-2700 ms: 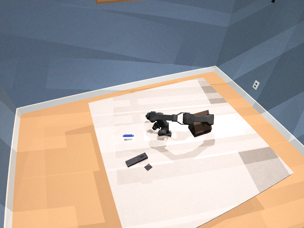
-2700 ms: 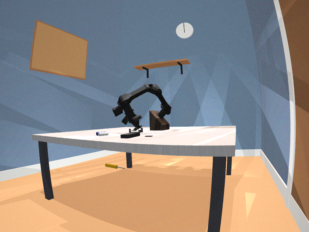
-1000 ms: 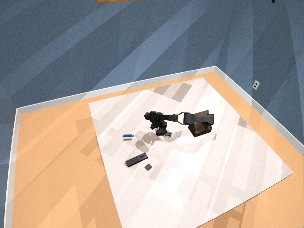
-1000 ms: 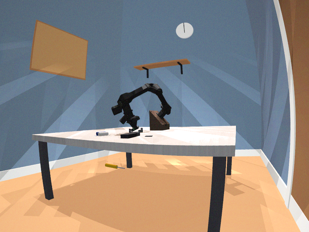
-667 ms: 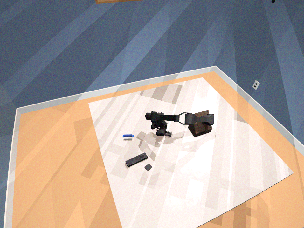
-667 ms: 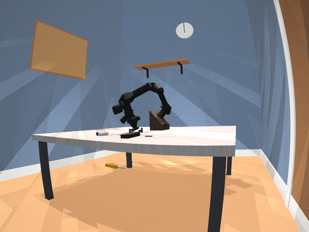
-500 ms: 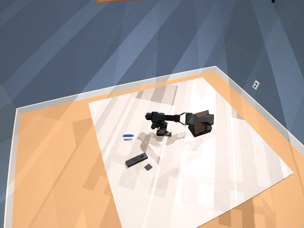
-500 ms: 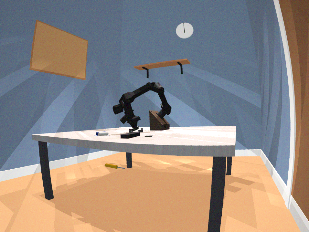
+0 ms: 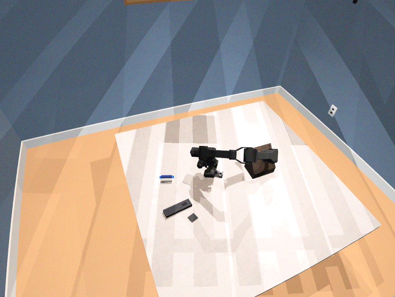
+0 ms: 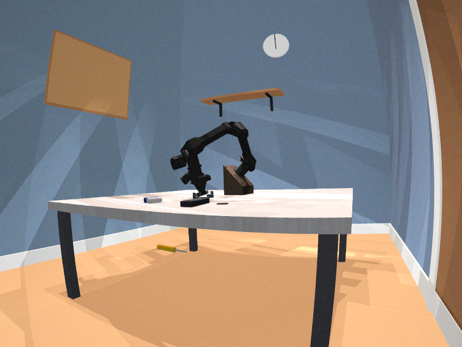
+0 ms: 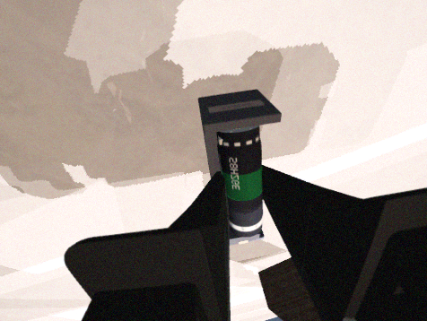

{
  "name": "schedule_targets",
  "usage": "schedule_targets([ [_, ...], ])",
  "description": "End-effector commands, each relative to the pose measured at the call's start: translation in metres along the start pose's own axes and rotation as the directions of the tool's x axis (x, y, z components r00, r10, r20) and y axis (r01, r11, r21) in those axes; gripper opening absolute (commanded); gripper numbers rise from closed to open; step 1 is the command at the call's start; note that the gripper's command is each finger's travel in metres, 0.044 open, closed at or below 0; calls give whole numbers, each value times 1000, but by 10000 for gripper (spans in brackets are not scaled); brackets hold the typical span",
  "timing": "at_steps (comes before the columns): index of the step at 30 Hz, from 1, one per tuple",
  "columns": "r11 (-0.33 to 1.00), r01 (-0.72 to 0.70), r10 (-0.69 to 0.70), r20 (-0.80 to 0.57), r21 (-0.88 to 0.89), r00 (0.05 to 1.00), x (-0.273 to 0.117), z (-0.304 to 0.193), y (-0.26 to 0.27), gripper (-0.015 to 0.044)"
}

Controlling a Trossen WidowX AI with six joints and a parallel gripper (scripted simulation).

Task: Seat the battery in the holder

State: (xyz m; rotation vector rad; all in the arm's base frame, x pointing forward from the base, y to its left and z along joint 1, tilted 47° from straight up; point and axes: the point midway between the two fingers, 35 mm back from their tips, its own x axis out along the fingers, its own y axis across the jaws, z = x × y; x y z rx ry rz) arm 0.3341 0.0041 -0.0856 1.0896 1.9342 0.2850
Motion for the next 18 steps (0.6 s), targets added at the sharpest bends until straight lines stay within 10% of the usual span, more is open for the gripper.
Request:
schedule_targets([
  [1,1000,4,-4,23,-5,1000,1,3,-1,70],
  [18,1000,10,-10,88,5,996,4,1,-1,70],
])
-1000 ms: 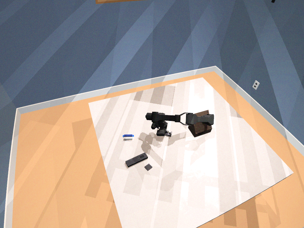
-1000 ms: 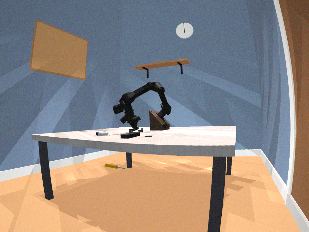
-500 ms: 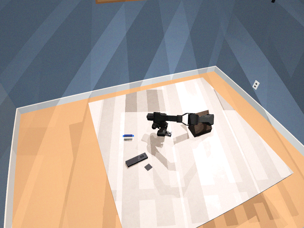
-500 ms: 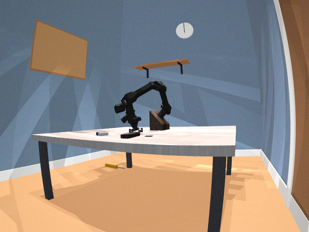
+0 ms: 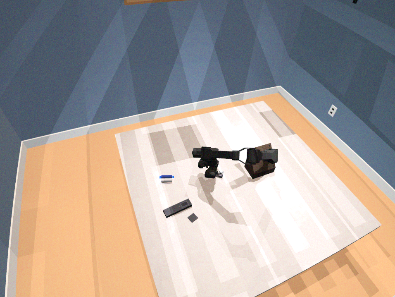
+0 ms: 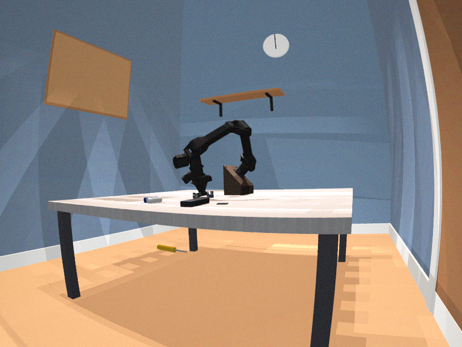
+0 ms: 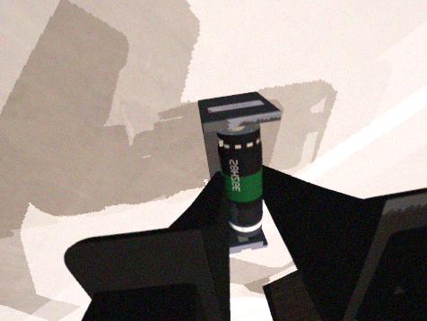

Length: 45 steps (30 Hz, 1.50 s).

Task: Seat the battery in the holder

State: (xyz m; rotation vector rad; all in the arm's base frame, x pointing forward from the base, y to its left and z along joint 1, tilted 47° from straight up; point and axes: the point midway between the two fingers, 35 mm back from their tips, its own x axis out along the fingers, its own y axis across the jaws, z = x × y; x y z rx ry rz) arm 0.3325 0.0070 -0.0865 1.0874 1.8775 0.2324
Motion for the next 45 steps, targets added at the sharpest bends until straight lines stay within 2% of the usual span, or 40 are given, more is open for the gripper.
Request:
schedule_targets([
  [1,1000,6,-6,22,-5,1000,1,2,-1,70],
  [24,1000,4,-5,109,10,994,4,-2,1,70],
  [45,1000,3,-4,123,15,992,6,-13,2,70],
])
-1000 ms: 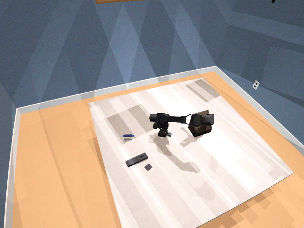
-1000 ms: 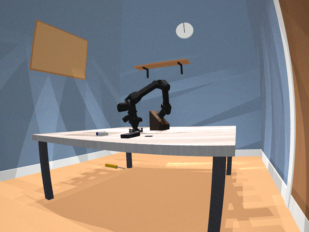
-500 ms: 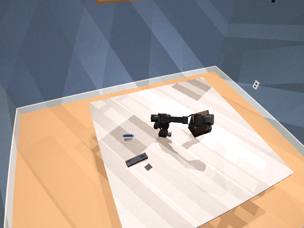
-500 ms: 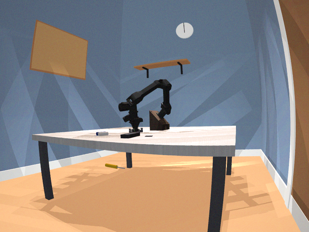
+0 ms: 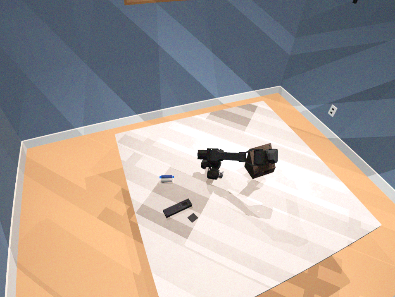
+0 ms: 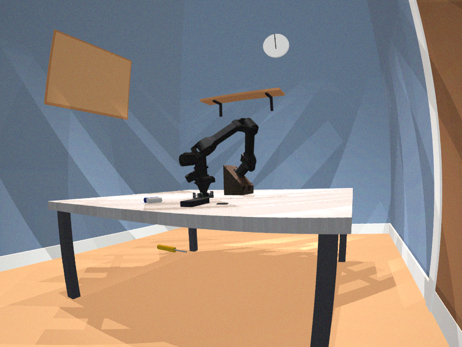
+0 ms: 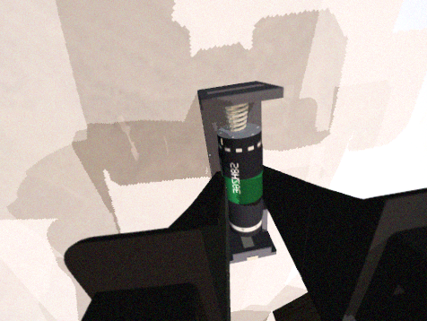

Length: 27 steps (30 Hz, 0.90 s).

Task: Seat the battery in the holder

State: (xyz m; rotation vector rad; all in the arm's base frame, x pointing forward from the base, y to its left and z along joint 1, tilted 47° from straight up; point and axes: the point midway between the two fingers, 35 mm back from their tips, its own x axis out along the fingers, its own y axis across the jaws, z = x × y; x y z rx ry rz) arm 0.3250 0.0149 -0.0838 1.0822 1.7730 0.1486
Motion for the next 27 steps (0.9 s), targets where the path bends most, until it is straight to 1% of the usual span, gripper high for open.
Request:
schedule_targets([
  [1,1000,0,0,1,3,1000,0,-4,0,70],
  [25,1000,1,-1,4,5,1000,1,-9,1,70],
  [27,1000,1,-1,4,5,1000,1,-9,1,122],
])
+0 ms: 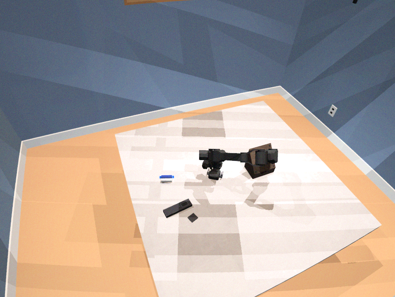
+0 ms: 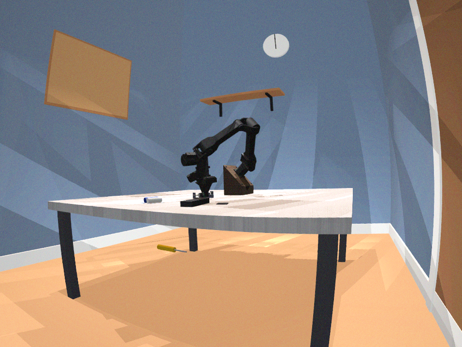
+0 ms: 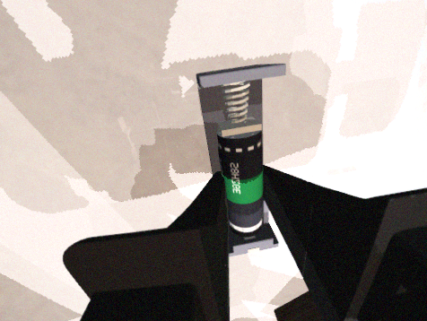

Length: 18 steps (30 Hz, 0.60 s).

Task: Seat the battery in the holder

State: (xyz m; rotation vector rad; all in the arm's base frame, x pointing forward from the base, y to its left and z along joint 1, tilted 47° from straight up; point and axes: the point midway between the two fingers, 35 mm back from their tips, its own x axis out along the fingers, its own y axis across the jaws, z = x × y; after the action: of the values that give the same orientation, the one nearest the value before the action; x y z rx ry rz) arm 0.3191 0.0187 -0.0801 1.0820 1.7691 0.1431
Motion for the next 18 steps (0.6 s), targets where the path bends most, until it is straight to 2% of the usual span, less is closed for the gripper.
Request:
schedule_targets([
  [1,1000,0,0,-1,3,1000,0,-1,0,149],
  [2,1000,0,0,-1,3,1000,0,-1,0,172],
  [15,1000,0,0,0,0,1000,-15,-1,-1,172],
  [18,1000,-1,1,-4,9,1000,-27,-3,-4,250],
])
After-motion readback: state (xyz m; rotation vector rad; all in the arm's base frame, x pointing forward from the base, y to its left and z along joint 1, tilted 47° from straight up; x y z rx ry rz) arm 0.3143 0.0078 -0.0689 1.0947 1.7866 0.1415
